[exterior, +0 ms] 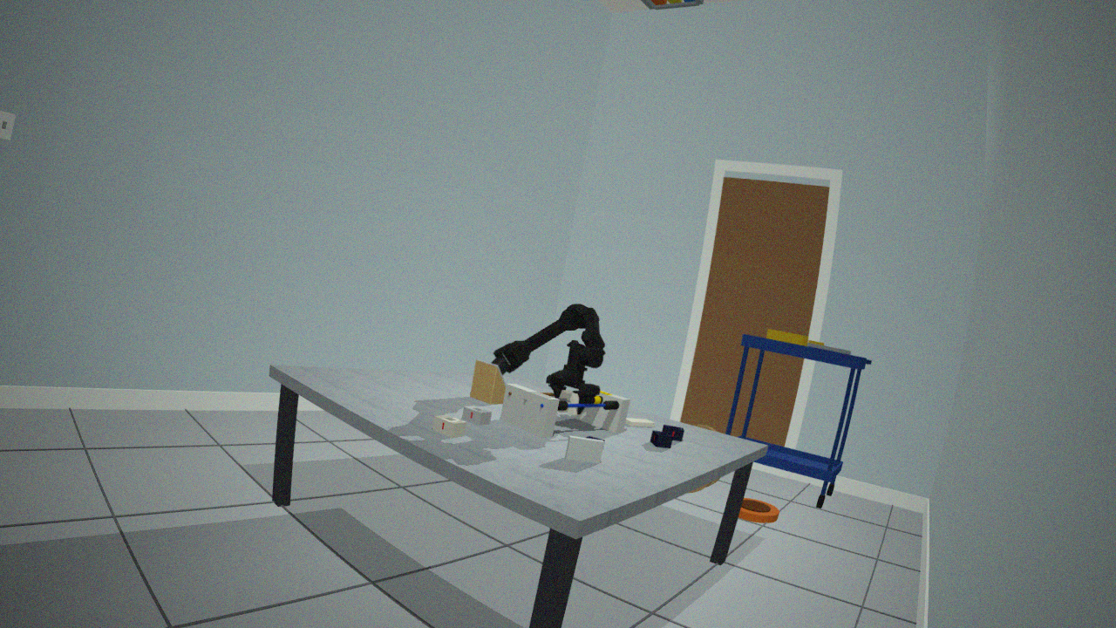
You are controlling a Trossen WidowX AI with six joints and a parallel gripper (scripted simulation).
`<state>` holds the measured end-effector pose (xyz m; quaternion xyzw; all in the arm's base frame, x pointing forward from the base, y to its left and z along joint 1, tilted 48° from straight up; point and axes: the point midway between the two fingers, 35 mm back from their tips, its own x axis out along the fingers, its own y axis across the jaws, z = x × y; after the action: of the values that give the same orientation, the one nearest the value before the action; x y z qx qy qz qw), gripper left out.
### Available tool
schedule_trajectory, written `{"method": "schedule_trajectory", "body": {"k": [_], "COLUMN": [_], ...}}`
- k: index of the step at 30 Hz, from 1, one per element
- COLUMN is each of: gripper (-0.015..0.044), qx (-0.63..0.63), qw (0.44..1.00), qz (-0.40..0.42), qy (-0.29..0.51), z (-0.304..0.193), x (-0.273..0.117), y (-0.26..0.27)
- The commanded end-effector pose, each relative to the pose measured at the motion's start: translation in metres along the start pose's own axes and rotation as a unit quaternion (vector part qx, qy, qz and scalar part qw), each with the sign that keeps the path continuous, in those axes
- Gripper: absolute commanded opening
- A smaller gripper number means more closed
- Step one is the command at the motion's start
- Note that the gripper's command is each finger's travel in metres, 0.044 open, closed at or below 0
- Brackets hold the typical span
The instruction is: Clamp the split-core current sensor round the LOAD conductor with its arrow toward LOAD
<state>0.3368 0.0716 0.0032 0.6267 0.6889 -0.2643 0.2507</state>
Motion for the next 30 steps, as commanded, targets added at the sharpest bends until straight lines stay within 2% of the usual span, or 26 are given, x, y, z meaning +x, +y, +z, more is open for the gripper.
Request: {"method": "schedule_trajectory", "body": {"k": [1,21,30], "gripper": [0.042,0.0287,0.005], "qx": [0.0,0.0,0.0], "qw": [1.0,1.0,1.0], "qz": [0.001,0.001,0.001], "qy": [0.0,0.0,0.0], "z": [0.0002,0.0002,0.0002], "x": [-0.001,-0.001,-0.001], "y": [0.0003,0.0003,0.0003]}}
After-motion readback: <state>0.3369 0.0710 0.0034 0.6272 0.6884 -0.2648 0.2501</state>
